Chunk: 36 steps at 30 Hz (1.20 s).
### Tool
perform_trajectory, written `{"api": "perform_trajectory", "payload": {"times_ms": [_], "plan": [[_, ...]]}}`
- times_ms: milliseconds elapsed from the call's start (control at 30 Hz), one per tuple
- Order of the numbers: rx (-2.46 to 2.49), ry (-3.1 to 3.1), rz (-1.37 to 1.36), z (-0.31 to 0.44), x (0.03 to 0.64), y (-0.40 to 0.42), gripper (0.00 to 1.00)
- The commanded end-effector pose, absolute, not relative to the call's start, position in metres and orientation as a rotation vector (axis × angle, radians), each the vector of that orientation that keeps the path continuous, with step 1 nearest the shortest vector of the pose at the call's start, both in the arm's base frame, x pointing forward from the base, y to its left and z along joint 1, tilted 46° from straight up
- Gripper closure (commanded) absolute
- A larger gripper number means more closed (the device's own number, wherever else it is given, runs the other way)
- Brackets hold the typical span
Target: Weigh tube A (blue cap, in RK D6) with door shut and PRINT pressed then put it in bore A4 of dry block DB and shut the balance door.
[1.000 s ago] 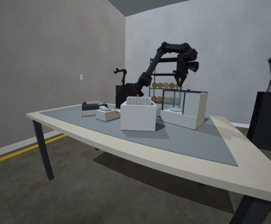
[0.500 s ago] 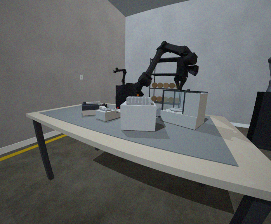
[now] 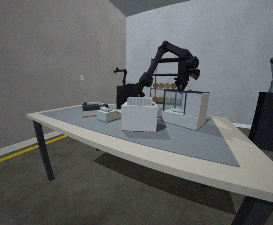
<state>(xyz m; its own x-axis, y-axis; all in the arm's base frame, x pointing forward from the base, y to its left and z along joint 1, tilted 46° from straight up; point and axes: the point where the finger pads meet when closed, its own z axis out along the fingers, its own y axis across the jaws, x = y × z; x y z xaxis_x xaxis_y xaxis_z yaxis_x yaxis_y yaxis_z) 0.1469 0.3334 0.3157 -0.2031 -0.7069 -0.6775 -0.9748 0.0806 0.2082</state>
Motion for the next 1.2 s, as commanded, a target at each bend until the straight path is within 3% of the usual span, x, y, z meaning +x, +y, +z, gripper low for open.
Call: {"api": "perform_trajectory", "payload": {"times_ms": [0, 1167], "plan": [[-1.654, 1.968, 0.911, 0.311, 0.145, 0.343, 0.91], [-1.653, 1.966, 0.911, 0.275, 0.14, 0.38, 0.91]]}}
